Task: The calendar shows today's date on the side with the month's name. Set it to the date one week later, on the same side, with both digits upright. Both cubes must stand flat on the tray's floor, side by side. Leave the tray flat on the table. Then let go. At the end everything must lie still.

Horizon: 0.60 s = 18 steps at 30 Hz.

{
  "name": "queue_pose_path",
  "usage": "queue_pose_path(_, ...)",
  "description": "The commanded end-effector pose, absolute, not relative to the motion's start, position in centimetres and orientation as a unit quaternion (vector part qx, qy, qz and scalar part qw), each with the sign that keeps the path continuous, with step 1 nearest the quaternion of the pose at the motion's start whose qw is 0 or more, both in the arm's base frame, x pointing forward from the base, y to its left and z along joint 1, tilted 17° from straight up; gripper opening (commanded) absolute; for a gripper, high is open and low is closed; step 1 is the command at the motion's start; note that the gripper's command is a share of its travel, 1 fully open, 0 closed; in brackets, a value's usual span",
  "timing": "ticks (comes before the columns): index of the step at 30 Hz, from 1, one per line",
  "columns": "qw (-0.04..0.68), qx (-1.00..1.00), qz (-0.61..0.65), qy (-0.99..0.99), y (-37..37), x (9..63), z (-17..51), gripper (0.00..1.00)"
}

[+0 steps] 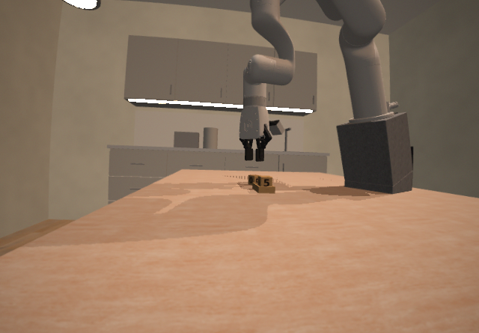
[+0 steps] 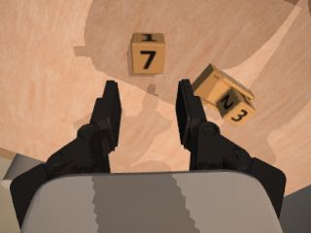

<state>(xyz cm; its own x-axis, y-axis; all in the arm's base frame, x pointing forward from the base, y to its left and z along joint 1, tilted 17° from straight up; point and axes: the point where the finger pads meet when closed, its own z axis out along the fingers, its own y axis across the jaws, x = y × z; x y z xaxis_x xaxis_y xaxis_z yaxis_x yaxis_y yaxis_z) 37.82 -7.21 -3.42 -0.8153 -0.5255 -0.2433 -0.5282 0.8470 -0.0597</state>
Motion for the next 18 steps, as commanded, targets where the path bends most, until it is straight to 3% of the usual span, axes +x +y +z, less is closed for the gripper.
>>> queue_pose_path(1,0.061,-0.277,0.006,0.959,-7.27,37.86,-3.17,0.49)
queue_pose_path(18,0.031,-0.273,-0.013,0.962,-7.43,37.67,-2.71,0.49)
